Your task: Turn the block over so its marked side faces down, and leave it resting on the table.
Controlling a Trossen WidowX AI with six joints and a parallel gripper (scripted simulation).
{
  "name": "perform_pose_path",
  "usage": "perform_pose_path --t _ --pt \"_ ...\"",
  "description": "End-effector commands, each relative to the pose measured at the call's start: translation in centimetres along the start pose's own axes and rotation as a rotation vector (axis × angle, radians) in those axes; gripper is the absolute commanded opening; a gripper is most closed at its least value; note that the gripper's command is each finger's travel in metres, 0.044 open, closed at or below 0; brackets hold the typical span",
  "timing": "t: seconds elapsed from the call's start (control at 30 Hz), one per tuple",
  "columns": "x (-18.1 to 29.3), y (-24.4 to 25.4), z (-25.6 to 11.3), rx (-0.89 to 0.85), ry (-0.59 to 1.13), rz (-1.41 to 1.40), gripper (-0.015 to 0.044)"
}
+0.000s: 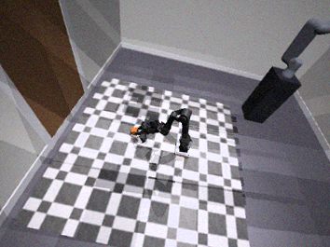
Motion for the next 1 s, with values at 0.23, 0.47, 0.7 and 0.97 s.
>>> perform_pose_path --t 0.23,0.47,0.7,0.97 --pt "0.01 0.02 -0.01 -0.004 -0.003 0.003 0.0184" --pt "0.01 0.02 -0.01 -0.004 -0.003 0.003 0.0367" --pt "0.01 0.02 -0.01 -0.004 -0.003 0.003 0.044" --pt "0.01 0.02 -0.01 -0.004 -0.003 0.003 0.044"
Point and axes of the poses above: the point midway between the two fingers, 35 mm back from their tips, its own z axis out along the fingers, its own y axis across the jaws, x = y × z, the point moved 10 cm from there along -z, back along the fingers, and after that the axes turned 6 degrees about z, right-handed, at the moved point
